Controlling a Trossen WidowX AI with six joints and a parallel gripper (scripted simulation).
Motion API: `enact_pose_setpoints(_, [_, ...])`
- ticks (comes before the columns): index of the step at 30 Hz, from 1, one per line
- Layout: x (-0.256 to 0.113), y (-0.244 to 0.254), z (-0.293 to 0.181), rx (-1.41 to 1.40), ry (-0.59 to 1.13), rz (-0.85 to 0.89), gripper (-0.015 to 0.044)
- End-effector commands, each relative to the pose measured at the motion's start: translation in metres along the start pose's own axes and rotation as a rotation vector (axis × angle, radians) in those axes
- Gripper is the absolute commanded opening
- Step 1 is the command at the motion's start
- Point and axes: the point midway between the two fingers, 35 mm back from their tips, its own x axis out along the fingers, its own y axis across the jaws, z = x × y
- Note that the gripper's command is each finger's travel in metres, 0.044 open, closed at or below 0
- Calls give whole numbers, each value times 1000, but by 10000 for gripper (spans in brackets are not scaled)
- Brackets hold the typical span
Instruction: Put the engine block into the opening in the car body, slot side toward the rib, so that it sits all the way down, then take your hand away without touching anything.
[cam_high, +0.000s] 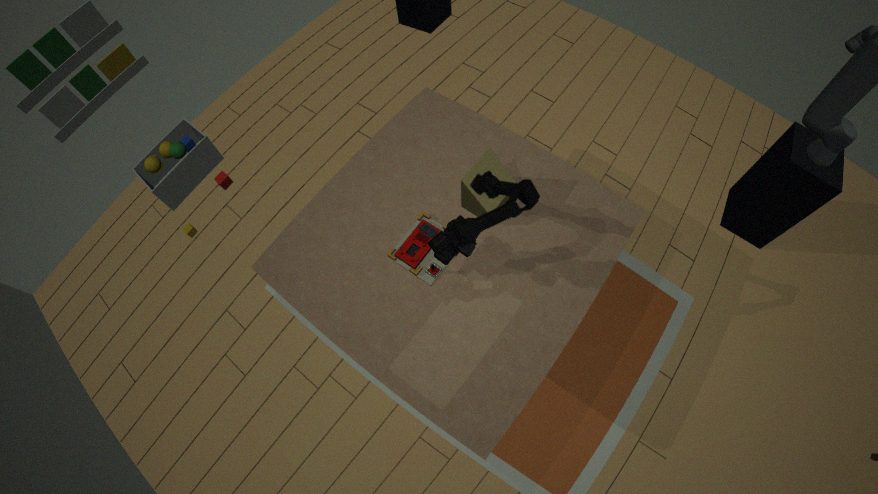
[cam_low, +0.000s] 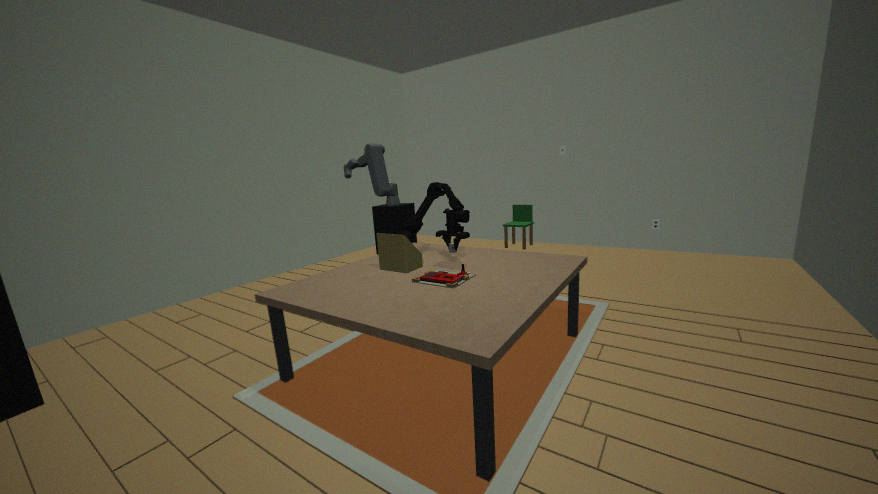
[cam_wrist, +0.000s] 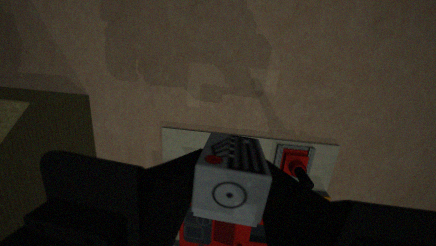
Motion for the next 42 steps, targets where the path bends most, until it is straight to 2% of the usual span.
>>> enact_pose_setpoints(1, [0,-1,-1,5,-16,-7,0])
enact_pose_setpoints(10, [0,1,-5,3,-141,4,0])
enact_pose_setpoints(23, [6,7,-16,-5,-545,44,0])
enact_pose_setpoints(29, [7,2,-23,26,-714,5,0])
enact_pose_setpoints(42, [40,7,-21,3,-733,-9,0])
